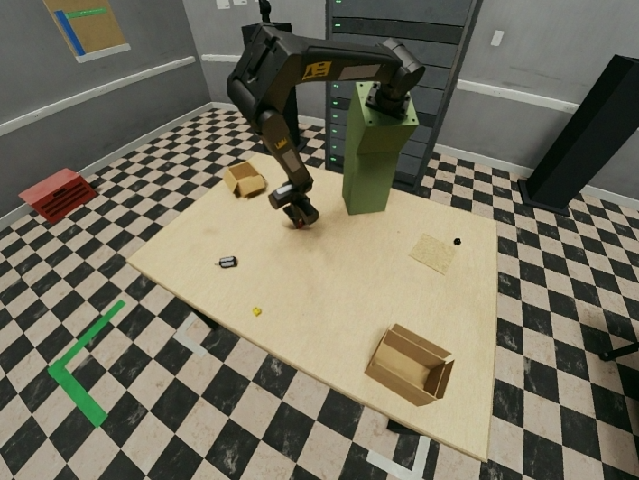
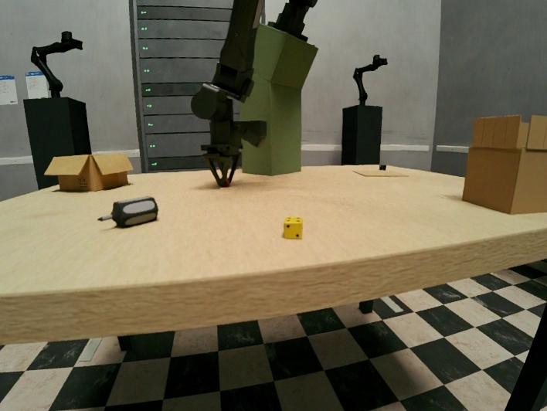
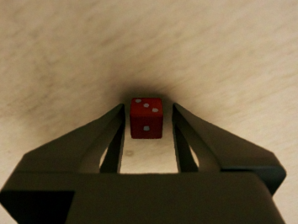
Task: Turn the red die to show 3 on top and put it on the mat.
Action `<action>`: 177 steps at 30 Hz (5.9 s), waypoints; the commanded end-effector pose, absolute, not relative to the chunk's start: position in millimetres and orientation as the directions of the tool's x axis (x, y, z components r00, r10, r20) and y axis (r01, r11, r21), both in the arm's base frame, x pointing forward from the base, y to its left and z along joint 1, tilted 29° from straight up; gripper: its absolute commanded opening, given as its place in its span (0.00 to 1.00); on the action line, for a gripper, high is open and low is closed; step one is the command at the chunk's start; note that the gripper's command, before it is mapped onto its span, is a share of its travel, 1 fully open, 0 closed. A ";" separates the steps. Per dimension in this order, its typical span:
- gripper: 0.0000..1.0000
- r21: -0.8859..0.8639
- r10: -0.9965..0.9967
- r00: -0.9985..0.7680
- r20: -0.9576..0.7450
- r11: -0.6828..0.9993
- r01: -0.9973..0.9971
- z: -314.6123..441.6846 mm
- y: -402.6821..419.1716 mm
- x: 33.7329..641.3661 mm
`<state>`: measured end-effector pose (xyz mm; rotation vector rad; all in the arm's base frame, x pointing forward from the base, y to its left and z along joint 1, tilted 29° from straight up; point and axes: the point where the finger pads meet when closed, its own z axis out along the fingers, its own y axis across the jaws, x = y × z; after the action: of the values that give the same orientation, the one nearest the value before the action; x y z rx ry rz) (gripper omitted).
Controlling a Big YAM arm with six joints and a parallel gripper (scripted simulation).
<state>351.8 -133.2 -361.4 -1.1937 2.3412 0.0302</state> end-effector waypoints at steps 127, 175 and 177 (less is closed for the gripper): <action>0.15 -0.308 -0.919 -0.191 -0.344 0.302 -0.902 -244.0 1.8 263.8; 0.15 -0.477 -0.791 0.612 -0.001 -0.538 -0.695 -177.9 344.6 234.7; 0.15 -0.468 -0.763 0.642 -0.072 -0.543 -0.697 -182.1 341.0 231.9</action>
<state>223.0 364.3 -176.4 -2.3991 1.1594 -0.2149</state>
